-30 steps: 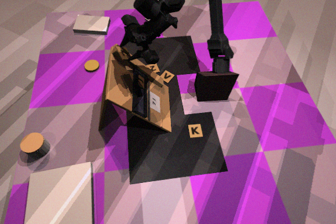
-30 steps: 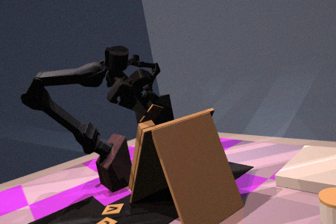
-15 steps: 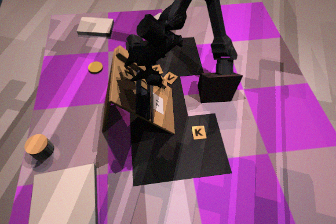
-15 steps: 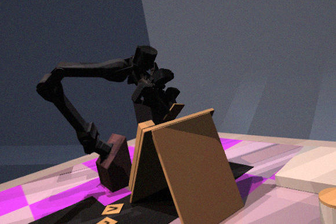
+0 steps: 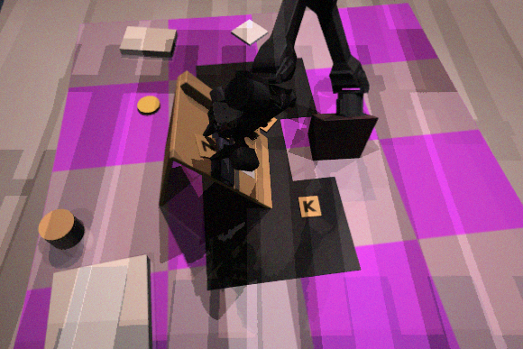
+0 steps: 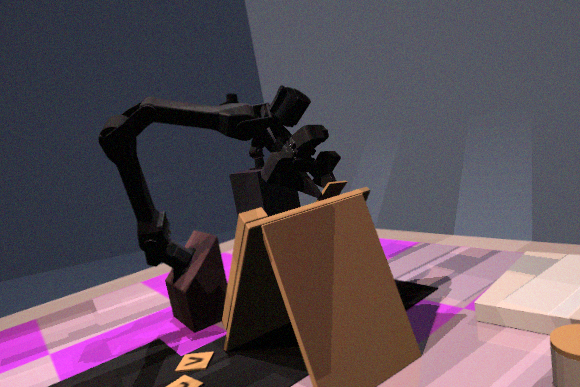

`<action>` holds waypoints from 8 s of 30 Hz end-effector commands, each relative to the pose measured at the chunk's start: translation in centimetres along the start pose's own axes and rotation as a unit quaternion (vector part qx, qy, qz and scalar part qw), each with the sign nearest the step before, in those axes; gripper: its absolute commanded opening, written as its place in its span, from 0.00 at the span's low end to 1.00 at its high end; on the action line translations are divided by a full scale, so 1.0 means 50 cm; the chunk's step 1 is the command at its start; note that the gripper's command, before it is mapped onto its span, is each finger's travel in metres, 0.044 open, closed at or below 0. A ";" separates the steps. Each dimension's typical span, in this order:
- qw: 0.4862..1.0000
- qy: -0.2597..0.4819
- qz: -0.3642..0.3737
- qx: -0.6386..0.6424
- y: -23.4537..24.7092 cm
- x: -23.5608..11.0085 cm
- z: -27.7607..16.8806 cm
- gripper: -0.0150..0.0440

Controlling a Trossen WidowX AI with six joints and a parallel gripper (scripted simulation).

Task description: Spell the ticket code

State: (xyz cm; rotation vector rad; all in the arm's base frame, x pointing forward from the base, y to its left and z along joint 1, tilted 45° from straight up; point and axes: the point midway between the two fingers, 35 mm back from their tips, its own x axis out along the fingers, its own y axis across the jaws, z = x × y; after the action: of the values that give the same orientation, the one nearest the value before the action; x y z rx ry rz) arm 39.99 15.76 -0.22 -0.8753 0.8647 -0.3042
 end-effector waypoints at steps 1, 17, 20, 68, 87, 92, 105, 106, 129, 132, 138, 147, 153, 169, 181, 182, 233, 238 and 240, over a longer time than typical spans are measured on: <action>1.000 0.000 -0.007 0.019 0.038 0.003 -0.007 0.25; 0.995 -0.016 -0.033 0.097 0.204 0.014 -0.064 0.25; 0.993 -0.020 -0.038 0.109 0.232 0.016 -0.079 0.25; 0.987 -0.038 -0.051 0.147 0.266 0.120 -0.115 0.25; 0.987 -0.038 -0.051 0.146 0.251 0.119 -0.122 0.25; 0.987 -0.038 -0.051 0.146 0.246 0.118 -0.123 0.25; 0.987 -0.038 -0.051 0.146 0.234 0.117 -0.127 0.25; 0.987 -0.038 -0.051 0.146 0.233 0.117 -0.128 0.25; 0.987 -0.038 -0.051 0.146 0.212 0.115 -0.134 0.25; 0.987 -0.038 -0.051 0.146 0.209 0.115 -0.135 0.25; 0.987 -0.038 -0.051 0.146 0.203 0.115 -0.137 0.25; 0.987 -0.038 -0.051 0.145 0.195 0.114 -0.140 0.25; 0.987 -0.038 -0.051 0.145 0.189 0.114 -0.142 0.25; 0.987 -0.038 -0.051 0.145 0.174 0.112 -0.147 0.25; 0.987 -0.038 -0.051 0.145 0.162 0.111 -0.150 0.25; 0.987 -0.038 -0.052 0.145 0.161 0.111 -0.151 0.25; 0.987 -0.037 -0.052 0.144 0.109 0.107 -0.167 0.25; 0.987 -0.037 -0.052 0.144 0.104 0.106 -0.169 0.25; 0.987 -0.037 -0.052 0.144 0.103 0.106 -0.169 0.25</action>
State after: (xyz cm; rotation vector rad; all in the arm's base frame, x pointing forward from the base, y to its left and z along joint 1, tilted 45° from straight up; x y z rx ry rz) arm 36.44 11.56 -9.93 -0.6537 0.6811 -0.4759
